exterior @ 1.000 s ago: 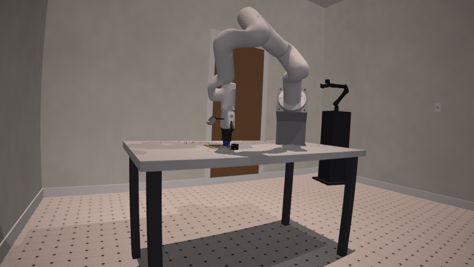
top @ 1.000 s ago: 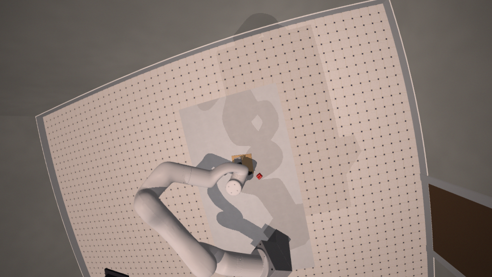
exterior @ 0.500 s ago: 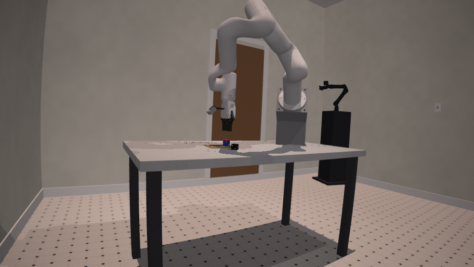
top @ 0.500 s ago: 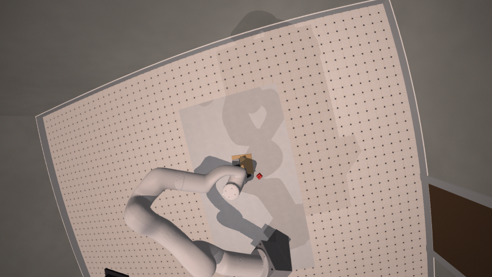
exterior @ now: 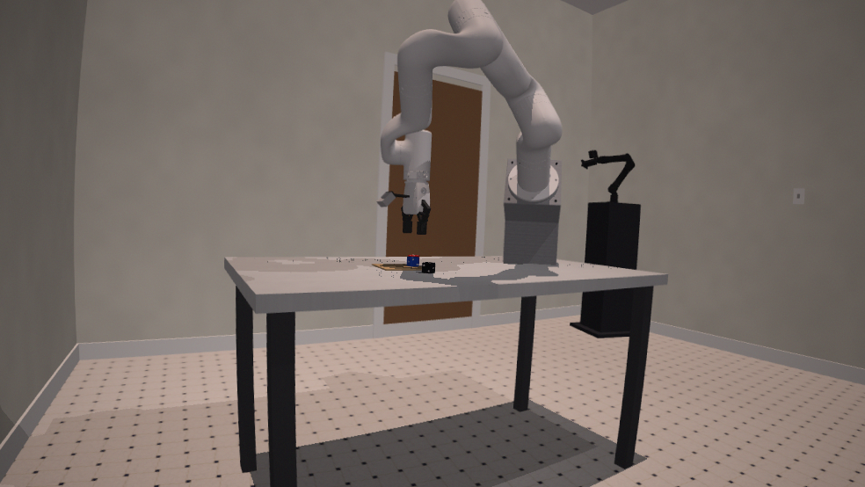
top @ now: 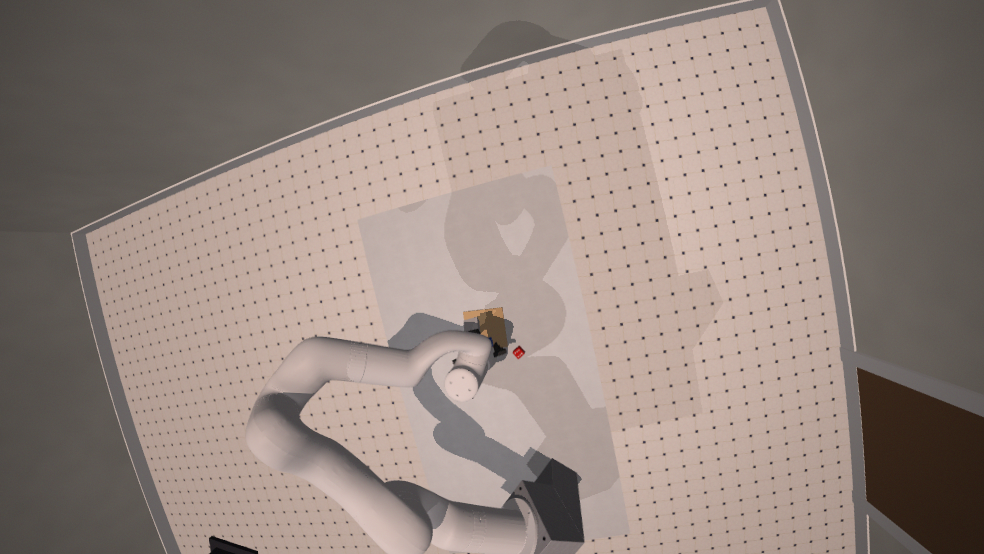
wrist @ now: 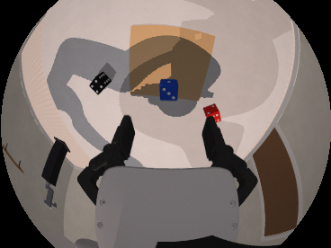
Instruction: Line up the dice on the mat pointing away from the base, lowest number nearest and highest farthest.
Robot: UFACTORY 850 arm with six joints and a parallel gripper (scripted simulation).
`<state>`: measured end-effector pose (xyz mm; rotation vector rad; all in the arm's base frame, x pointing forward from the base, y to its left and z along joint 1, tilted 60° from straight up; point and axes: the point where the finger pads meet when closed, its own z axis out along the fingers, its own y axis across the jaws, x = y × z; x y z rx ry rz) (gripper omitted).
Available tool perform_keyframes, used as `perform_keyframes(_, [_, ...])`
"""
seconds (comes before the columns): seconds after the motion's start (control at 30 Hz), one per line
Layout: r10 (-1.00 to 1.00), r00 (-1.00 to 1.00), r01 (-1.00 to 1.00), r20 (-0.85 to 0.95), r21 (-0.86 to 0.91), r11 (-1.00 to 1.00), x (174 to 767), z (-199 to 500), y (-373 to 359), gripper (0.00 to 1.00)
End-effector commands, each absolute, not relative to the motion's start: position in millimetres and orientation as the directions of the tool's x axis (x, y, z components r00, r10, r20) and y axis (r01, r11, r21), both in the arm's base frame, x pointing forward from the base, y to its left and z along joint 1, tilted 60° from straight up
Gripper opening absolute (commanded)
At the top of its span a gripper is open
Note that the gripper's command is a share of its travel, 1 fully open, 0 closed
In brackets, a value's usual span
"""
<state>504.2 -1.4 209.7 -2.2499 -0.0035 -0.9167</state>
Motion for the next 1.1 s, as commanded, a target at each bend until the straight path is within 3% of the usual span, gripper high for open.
perform_keyframes(0.0, [-0.245,0.749,0.249,0.615,-0.604,-0.757,504.3,210.0,-1.8,1.0])
perform_keyframes(0.33, [-0.239,0.748,0.254,0.619,-0.599,-0.759,504.4,211.0,-0.6,1.0])
perform_keyframes(0.87, [0.209,0.491,0.618,0.845,-0.169,-0.768,492.7,300.2,99.0,1.0])
perform_keyframes(0.9, [0.209,0.491,0.618,0.845,-0.169,-0.768,492.7,300.2,99.0,0.47])
perform_keyframes(1.07, [0.209,0.491,0.618,0.845,-0.169,-0.768,492.7,300.2,99.0,0.47])
